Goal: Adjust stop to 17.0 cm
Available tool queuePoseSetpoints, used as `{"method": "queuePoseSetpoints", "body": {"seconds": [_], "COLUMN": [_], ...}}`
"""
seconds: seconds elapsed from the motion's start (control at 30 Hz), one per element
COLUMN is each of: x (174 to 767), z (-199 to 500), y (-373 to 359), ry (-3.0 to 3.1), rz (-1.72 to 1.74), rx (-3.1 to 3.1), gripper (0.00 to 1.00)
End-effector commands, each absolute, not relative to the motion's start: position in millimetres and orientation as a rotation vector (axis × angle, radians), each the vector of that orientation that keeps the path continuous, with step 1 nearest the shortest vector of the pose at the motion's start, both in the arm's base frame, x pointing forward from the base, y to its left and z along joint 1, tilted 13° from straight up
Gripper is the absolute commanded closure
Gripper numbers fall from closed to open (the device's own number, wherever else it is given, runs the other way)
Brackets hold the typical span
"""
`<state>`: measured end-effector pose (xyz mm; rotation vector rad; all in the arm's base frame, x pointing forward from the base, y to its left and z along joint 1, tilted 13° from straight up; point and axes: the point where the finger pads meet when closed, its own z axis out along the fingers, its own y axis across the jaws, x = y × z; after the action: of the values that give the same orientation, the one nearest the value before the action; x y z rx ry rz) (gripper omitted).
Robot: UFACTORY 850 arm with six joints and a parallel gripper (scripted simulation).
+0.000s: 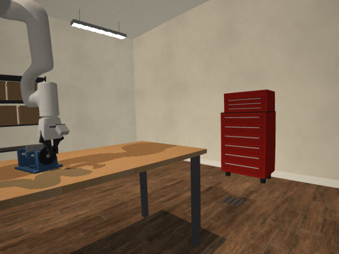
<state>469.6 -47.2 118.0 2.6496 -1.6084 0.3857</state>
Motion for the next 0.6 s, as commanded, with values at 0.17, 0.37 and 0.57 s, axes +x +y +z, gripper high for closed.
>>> {"method": "queuePoseSetpoints", "body": {"seconds": [0.17, 0.37, 0.57], "x": [495.7, 497.3, 495.6], "z": [96.4, 83.8, 75.1], "y": [-39.4, -41.4, -44.2], "ry": [-1.608, -1.608, -1.608], "rz": [0.346, 0.346, 0.346], "rx": [2.652, 2.652, 2.652], "gripper": [0.94, 0.94, 0.94]}}
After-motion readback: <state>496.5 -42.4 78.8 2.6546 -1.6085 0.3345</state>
